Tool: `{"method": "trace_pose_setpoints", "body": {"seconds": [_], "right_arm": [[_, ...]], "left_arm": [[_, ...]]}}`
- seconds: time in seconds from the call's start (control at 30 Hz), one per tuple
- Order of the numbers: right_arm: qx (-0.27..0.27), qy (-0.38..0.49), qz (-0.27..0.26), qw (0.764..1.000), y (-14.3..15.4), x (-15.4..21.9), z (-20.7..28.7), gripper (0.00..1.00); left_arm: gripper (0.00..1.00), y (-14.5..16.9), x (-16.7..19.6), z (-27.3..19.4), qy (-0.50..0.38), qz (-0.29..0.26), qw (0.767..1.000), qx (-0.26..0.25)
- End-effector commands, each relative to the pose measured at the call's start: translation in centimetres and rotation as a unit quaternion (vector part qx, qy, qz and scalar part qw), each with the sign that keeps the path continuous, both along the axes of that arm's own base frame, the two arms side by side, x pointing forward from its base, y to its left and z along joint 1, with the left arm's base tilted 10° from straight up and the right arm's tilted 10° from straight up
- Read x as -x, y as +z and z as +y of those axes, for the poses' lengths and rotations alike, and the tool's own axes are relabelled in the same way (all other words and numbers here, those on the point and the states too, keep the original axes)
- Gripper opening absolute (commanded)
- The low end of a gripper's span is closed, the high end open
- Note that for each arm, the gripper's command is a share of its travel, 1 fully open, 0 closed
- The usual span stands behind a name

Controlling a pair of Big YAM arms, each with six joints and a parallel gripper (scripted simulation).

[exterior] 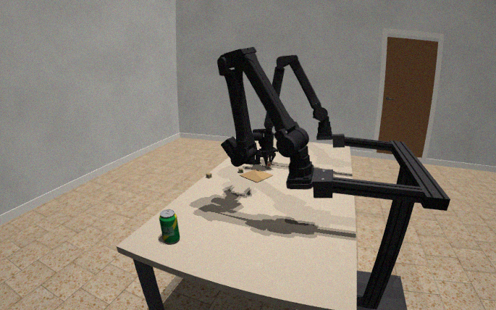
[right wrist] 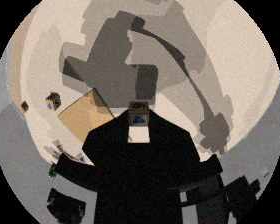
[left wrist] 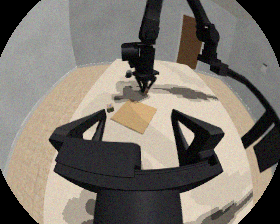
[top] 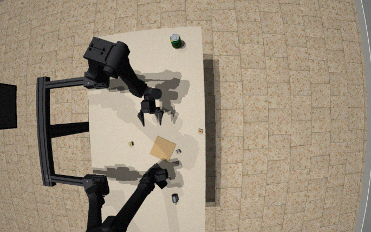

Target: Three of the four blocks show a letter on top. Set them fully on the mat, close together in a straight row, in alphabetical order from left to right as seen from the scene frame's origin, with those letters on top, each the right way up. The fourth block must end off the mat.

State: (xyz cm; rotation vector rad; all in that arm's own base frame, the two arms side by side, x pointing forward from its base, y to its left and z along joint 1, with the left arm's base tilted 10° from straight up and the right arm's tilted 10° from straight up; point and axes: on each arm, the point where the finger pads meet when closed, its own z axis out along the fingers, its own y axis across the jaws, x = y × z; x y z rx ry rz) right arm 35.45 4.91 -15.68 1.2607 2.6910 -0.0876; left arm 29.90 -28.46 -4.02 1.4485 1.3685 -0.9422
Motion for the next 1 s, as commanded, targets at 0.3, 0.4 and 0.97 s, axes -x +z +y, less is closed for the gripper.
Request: {"method": "trace_pose_setpoints", "body": {"seconds": [0.3,0.4,0.97], "right_arm": [[-0.002,0.012,-0.009,1.000,-1.9,-1.5,0.3,0.31],[-0.003,0.010,-0.014,1.000,-0.6,-1.2,0.2,0.50],[-0.002,0.031,0.004,1.000,4.8,0.7,1.7,0.66]], "left_arm": [[1.00,0.5,-0.3,-0.1,-0.004,-0.017,1.000,0.005],[1.00,0.5,-0.3,-0.1,-0.004,-0.017,1.000,0.005],[1.00,3.4,0.4,-2.6,-0.055,-0.042,0.996,0.049]]}}
